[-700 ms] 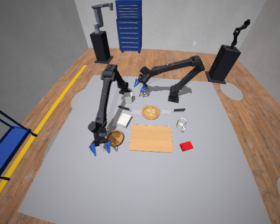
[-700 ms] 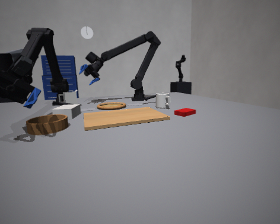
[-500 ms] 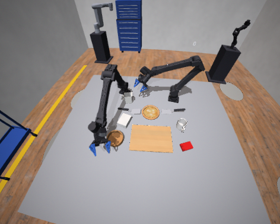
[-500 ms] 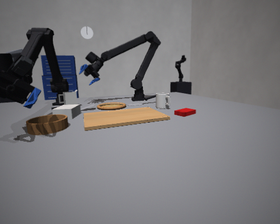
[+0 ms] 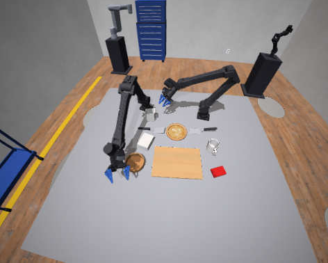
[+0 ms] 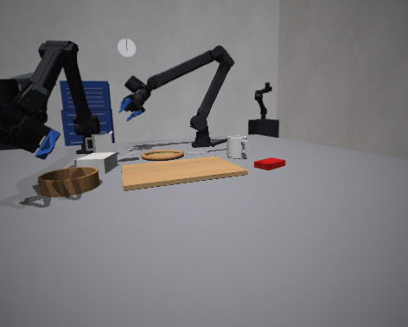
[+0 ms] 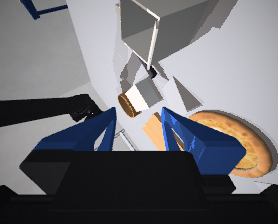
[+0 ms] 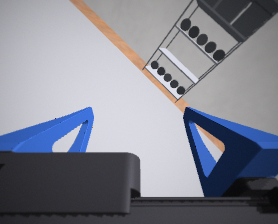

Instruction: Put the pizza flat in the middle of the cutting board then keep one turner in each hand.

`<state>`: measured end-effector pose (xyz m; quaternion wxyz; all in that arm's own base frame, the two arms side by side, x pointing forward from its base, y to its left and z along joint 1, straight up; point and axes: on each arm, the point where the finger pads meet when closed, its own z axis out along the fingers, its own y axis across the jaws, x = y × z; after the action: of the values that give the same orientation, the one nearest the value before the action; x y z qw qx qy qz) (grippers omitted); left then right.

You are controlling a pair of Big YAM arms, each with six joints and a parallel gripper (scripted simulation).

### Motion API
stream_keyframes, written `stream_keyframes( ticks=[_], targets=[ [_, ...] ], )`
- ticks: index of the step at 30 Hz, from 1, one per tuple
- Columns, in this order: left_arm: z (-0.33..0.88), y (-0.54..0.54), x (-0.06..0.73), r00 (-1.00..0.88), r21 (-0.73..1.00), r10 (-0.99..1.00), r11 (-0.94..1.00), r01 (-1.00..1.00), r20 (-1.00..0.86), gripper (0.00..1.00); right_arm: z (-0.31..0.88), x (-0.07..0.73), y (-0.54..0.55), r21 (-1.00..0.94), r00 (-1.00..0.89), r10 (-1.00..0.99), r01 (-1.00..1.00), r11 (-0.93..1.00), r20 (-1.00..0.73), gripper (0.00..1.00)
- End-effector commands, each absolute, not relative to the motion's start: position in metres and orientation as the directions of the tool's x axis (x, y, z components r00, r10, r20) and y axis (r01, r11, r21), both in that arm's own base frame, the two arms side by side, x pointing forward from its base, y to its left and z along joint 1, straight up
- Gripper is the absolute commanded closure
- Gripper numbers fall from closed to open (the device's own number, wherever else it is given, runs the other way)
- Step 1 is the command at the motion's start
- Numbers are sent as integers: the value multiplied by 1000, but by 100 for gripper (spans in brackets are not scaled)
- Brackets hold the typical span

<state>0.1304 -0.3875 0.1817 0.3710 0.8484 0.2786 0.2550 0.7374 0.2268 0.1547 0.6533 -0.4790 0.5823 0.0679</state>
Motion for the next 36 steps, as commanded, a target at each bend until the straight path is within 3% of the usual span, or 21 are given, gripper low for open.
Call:
stream_keyframes(
  ticks=[1,13,14,36],
  targets=[
    [182,-389,130,714,772,664,-567,288,222,52,154,741,227,-544,311,-467,-647,534,-828,0],
    [183,-389,130,714,772,664,-567,287,221,52,154,741,227,-545,312,-467,-647,534,-828,0],
    [183,-389,130,714,772,664,-567,287,221,52,154,741,227,-545,312,-467,-647,534,-828,52],
    [184,-375,149,694,757,680,-577,306,238,52,179,728,231,-577,335,-491,-637,511,-804,52]
  ],
)
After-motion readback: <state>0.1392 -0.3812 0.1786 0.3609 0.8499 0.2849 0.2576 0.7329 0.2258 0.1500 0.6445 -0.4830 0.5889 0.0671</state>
